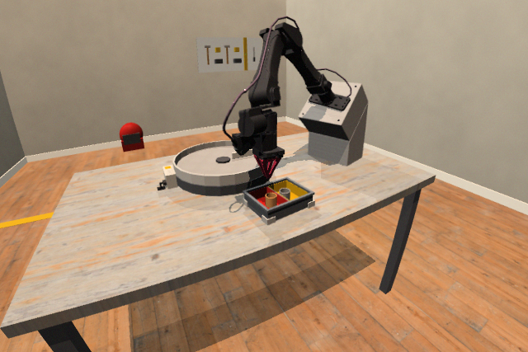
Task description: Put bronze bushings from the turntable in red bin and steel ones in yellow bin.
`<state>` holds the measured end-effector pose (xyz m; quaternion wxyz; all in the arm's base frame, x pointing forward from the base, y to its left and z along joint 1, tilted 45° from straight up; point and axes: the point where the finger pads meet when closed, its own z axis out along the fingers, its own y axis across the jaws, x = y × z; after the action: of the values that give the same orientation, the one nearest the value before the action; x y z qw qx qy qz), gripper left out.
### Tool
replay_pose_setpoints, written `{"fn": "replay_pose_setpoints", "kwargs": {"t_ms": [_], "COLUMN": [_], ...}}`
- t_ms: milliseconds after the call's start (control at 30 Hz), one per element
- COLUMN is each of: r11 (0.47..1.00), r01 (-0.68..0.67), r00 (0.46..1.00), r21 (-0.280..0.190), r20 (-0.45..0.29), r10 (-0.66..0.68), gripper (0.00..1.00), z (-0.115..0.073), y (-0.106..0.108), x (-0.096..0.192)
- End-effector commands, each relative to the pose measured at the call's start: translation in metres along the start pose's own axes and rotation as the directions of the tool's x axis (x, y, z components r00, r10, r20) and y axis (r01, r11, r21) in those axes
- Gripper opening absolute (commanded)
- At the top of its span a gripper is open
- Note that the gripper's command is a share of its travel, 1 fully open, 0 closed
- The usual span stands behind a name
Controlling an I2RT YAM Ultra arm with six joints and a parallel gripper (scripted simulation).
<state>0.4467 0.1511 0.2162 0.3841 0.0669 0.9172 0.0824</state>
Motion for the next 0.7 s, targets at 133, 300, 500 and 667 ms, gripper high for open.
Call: {"fn": "replay_pose_setpoints", "kwargs": {"t_ms": [133, 300, 500, 667], "r11": [1.0, 1.0, 1.0, 1.0], "r01": [0.0, 0.004, 0.002, 0.002], "r00": [1.0, 1.0, 1.0, 1.0], "r21": [0.003, 0.003, -0.002, -0.002], "r20": [0.009, 0.009, 0.018, 0.018], "r10": [0.0, -0.004, -0.002, -0.002], "gripper": [0.15, 0.15, 0.15, 0.15], "z": [-0.0229, -0.0237, -0.0237, -0.0237], "y": [0.0025, 0.0026, 0.0037, 0.0037], "x": [-0.0014, -0.0017, -0.0039, -0.0039]}}
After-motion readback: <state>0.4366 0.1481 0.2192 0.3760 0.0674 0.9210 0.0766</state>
